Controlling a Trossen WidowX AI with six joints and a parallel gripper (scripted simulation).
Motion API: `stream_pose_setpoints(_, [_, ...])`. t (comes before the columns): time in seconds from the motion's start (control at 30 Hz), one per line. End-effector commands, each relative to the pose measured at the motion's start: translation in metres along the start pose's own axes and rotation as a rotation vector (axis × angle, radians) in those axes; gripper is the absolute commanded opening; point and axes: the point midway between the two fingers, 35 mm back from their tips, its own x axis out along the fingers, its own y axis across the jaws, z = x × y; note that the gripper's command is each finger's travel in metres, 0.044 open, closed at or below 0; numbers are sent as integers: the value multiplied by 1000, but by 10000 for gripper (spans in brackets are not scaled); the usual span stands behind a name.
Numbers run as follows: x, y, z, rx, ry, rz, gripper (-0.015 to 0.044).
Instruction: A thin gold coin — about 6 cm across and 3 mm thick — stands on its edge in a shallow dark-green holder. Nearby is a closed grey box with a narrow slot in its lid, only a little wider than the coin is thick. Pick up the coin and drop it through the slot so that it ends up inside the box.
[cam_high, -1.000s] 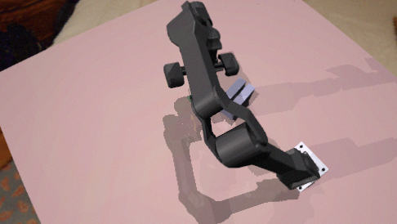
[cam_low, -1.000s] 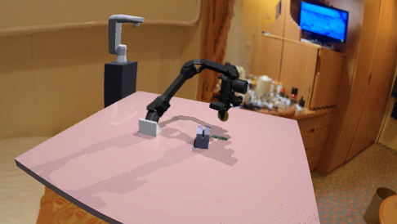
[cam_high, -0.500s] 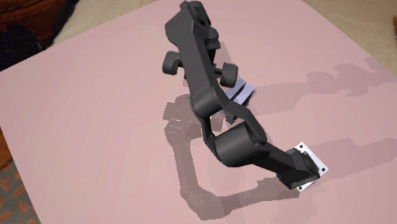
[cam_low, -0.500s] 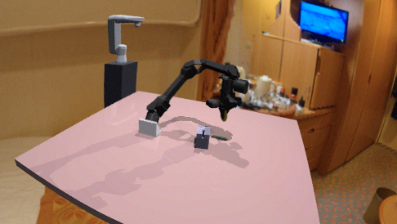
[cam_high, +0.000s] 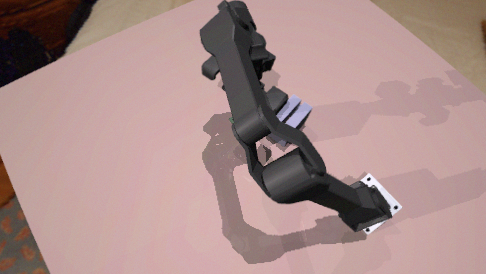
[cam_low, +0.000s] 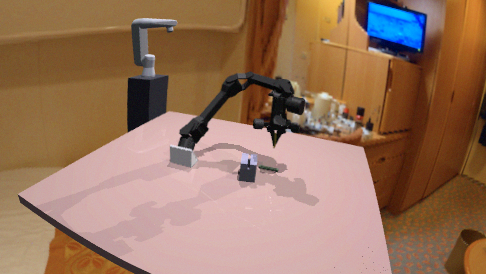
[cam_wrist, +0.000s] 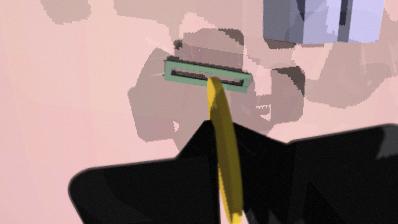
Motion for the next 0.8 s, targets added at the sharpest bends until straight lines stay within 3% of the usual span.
stream_pose_setpoints(0.0, [0, 0, 0, 46, 0, -3, 0])
stream_pose_setpoints(0.77, [-2, -33, 39, 49, -11, -5, 0])
